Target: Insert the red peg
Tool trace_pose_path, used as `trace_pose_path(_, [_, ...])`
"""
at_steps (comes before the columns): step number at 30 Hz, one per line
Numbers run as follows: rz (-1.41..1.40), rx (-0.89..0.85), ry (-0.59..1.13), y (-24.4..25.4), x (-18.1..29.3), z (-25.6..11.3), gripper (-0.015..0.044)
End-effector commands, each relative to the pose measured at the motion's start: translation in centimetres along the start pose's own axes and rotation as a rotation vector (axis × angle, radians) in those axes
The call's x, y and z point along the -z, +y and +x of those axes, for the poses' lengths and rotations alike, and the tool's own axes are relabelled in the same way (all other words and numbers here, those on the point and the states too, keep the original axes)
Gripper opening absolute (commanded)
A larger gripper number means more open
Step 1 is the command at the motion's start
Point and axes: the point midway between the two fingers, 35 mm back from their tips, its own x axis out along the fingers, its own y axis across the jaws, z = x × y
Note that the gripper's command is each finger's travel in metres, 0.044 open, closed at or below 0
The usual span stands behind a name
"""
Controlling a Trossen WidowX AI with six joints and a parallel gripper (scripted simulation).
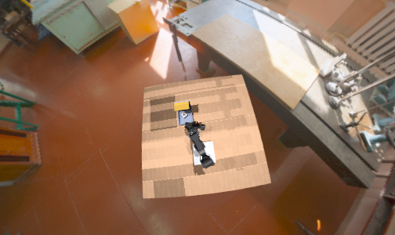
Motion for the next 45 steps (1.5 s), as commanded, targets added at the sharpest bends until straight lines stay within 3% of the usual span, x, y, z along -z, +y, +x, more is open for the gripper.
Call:
trace_pose_path(1, [0.001, 0.001, 0.0, -0.6, 0.5, 0.2, 0.0])
trace_pose_path(45, [-0.02, 0.037, -0.002, -6.9, 2.5, 1.7, 0.0])
